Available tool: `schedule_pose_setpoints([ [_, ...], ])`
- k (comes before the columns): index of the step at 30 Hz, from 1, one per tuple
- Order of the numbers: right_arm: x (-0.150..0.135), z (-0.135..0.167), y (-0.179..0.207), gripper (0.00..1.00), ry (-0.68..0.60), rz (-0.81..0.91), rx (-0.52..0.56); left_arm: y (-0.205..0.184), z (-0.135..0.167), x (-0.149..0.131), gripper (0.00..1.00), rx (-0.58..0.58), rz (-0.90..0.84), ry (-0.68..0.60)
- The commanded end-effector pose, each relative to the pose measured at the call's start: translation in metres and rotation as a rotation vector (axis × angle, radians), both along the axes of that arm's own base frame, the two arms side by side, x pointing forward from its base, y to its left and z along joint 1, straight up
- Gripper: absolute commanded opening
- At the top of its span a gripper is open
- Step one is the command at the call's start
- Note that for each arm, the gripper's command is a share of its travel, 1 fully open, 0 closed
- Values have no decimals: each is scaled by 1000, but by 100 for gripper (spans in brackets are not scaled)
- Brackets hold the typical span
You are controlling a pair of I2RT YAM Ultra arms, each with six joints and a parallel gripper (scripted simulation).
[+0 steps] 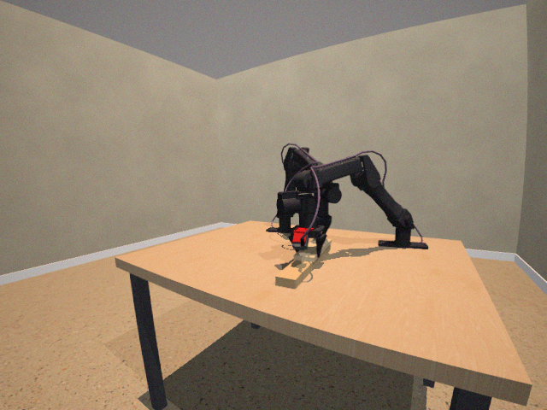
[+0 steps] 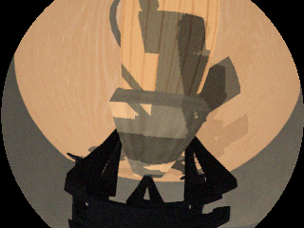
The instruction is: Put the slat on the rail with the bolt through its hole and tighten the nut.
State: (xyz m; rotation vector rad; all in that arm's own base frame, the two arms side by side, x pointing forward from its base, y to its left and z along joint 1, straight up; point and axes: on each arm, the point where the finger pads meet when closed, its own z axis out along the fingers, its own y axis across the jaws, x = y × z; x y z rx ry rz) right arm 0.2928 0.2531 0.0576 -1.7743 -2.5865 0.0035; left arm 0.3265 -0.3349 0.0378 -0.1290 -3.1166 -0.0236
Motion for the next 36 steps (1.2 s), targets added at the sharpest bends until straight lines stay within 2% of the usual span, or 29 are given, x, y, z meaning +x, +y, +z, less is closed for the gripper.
schedule_pose_setpoints([
  [1, 2, 4, 1, 24, -11, 0, 9, -1, 6, 1, 72, -11, 0, -11],
  [2, 2, 4, 1, 34, -11, 0, 9, -1, 6, 1, 72, -11, 0, -11],
  [16, 2, 4, 1, 34, -11, 14, 9, -1, 6, 1, 72, -11, 0, -11],
  [21, 2, 5, 1, 34, -13, 372, 9, -1, 6, 1, 72, -11, 0, -11],
  [31, 1, 6, 1, 34, -15, 835, 8, -1, 6, 1, 72, -11, 0, -11],
  [33, 1, 6, 1, 34, -15, 835, 8, -1, 6, 1, 72, -11, 0, -11],
  [34, 1, 6, 1, 34, -16, 952, 8, -1, 6, 1, 72, -11, 0, -11],
  [36, 1, 6, 1, 34, -16, 1041, 7, -1, 6, 1, 72, -11, 0, -11],
])
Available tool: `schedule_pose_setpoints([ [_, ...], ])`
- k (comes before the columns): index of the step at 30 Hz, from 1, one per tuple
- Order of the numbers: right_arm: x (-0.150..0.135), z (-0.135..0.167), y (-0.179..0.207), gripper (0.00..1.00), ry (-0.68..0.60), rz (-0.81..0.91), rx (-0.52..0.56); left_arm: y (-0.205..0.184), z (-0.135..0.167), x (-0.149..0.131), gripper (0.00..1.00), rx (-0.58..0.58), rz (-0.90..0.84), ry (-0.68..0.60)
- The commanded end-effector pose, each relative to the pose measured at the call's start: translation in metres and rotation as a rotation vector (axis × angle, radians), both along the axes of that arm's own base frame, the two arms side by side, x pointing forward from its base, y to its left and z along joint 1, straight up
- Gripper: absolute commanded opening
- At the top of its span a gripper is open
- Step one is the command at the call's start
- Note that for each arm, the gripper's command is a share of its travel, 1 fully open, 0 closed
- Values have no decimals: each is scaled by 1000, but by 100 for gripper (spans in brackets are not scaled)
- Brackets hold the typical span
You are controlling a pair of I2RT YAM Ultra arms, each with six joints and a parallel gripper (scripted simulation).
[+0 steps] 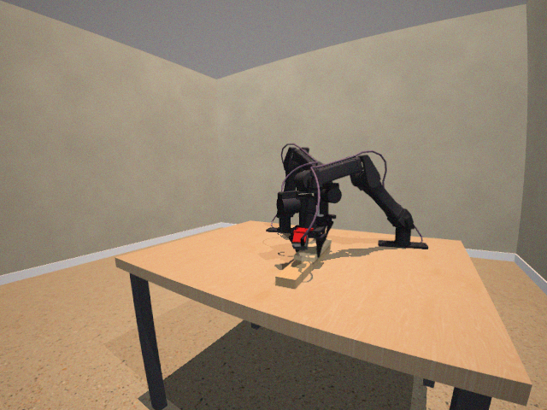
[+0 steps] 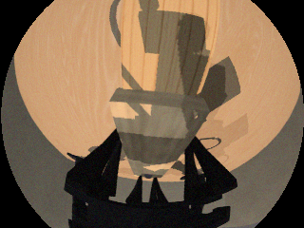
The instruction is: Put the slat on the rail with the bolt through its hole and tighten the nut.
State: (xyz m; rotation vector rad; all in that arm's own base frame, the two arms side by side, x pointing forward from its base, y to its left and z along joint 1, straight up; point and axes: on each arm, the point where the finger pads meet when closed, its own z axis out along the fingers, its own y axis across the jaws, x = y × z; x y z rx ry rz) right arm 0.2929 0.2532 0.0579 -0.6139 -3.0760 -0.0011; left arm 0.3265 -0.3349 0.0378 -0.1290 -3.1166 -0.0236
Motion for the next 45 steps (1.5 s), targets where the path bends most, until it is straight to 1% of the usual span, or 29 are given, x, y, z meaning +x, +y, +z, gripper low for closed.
schedule_pose_setpoints([
  [1, 1, 6, 1, 34, -12, 279, 8, -1, 6, 1, 72, -11, 0, -11],
  [12, 1, 6, 1, 34, -15, 789, 7, -1, 6, 1, 72, -11, 0, -11],
  [14, 1, 6, 1, 34, -15, 789, 7, -1, 6, 1, 72, -11, 0, -11],
  [15, 1, 6, 1, 34, -16, 907, 6, -1, 6, 1, 72, -11, 0, -11],
  [29, 1, 7, 1, 34, -18, 1552, 3, -1, 6, 1, 72, -11, 0, -11],
  [31, 1, 7, 1, 34, -18, 1552, 3, -1, 6, 1, 72, -11, 0, -11],
  [32, 1, 7, 1, 34, -18, 1669, 2, -1, 6, 1, 72, -11, 0, -11],
  [45, 1, 8, 1, 34, -17, 2265, -4, -1, 6, 1, 72, -11, 0, -11],
])
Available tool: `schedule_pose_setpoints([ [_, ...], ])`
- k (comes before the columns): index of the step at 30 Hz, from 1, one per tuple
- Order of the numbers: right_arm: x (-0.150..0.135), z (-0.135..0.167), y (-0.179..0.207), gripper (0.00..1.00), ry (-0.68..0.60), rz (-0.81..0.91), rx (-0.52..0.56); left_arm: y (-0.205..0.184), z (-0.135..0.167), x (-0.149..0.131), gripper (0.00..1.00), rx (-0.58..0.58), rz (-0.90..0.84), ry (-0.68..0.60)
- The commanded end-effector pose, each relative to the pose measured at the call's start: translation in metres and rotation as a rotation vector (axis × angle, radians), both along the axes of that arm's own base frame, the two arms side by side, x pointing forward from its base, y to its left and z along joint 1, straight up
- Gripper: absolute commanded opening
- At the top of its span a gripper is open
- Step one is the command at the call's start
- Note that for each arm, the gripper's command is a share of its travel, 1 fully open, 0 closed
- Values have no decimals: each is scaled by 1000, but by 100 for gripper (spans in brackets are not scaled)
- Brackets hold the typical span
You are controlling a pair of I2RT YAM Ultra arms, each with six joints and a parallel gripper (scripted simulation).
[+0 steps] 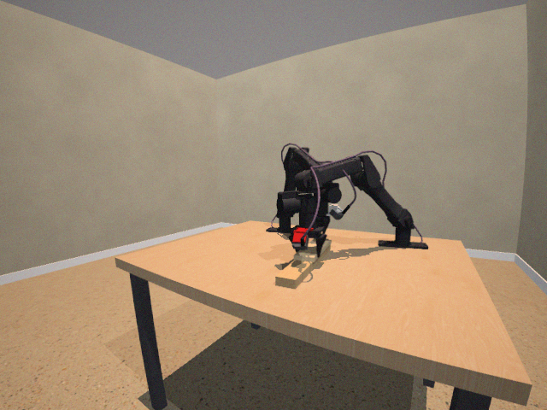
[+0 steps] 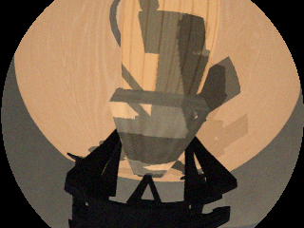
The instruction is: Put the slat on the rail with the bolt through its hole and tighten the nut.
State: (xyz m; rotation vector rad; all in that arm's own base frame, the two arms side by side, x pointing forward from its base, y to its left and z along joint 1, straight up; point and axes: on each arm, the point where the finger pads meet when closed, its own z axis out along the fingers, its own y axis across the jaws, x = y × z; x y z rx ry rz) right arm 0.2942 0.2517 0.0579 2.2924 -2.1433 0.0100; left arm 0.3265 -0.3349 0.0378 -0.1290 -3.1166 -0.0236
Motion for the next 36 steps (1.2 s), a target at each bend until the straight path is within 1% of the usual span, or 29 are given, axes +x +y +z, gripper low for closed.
schedule_pose_setpoints([
  [1, 0, 8, 2, 34, -8, 279, 11, -1, 6, 1, 72, -11, 0, -11],
  [3, 0, 8, 2, 34, -8, 279, 11, -1, 6, 1, 72, -11, 0, -11],
  [4, 0, 8, 2, 34, -8, 396, 10, -1, 6, 1, 72, -11, 0, -11],
  [15, 0, 8, 2, 34, -7, 894, 9, -1, 6, 1, 72, -11, 0, -11],
  [36, 0, 8, 2, 34, -8, 894, 9, -1, 6, 1, 72, -11, 0, -11],
])
